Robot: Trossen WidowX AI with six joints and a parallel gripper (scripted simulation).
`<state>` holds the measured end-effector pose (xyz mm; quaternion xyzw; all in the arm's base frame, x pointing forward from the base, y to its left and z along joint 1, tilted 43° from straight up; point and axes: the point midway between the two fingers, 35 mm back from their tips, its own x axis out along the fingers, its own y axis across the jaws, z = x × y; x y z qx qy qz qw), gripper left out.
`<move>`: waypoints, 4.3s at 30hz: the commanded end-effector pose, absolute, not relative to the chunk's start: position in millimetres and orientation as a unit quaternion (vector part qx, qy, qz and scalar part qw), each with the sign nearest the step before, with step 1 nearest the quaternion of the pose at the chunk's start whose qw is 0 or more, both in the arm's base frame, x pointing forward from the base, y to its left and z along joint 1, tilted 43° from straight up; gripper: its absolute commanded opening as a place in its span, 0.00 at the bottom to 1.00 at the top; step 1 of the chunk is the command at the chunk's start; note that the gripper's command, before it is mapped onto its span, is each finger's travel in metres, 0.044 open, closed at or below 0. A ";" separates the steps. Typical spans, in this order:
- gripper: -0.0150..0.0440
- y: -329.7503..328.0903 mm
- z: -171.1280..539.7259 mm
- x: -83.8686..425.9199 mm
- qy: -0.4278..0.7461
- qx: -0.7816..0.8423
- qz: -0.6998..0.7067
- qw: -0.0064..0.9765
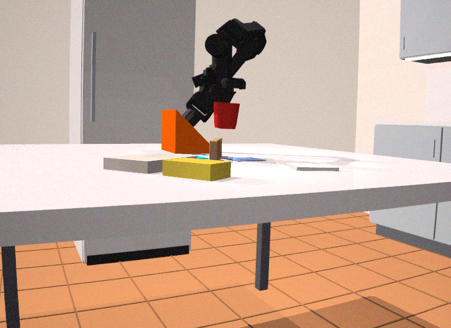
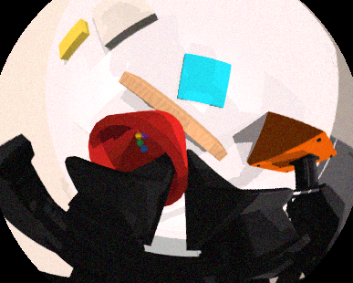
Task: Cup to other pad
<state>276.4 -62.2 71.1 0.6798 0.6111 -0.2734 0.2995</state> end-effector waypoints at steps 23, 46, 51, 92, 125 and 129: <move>0.25 -104.6 28.9 240.2 0.614 0.677 -0.276 0.298; 0.25 -119.1 0.7 220.6 0.614 0.677 -0.277 0.298; 0.25 -114.5 -4.7 221.7 0.614 0.677 -0.277 0.298; 0.25 -73.7 -49.3 226.7 0.614 0.677 -0.276 0.297; 0.47 -73.0 -51.0 227.5 0.613 0.676 -0.276 0.301; 0.47 -75.4 -48.7 227.4 0.613 0.676 -0.276 0.301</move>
